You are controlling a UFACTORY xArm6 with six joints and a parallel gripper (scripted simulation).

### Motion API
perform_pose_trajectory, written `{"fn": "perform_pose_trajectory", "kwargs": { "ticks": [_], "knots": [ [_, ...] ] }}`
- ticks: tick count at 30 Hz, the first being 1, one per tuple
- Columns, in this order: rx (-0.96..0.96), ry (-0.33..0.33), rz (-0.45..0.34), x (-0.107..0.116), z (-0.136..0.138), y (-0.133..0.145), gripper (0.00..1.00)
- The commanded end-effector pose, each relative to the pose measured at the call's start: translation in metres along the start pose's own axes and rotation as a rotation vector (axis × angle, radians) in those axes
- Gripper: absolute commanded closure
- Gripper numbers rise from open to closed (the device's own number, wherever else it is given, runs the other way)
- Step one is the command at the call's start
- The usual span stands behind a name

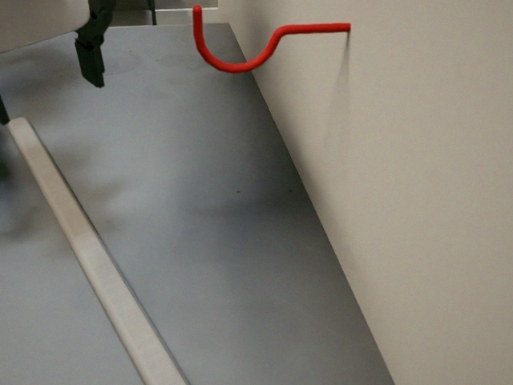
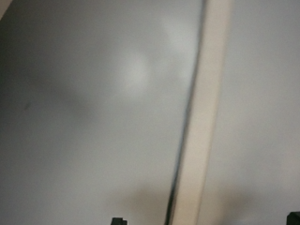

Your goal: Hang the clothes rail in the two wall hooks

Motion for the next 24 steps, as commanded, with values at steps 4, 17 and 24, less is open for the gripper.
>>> {"fn": "perform_pose_trajectory", "kwargs": {
  "ticks": [4,17,24],
  "knots": [
    [-0.143,0.045,0.021,0.0043,0.0026,-0.0101,0.0],
    [-0.143,0.045,0.021,0.0076,0.0024,-0.01,0.0],
    [-0.143,0.045,0.021,0.0093,0.0023,-0.01,0.0]
  ]
}}
Point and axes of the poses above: the point where the finger pads meet when closed, its own x axis back along the fingers, its own z axis across the jaws, y = z × x, the point moved 10 cm from there along x, back along the fingers, and after that the axes turned 2 degrees about x, right-handed, at the moved point
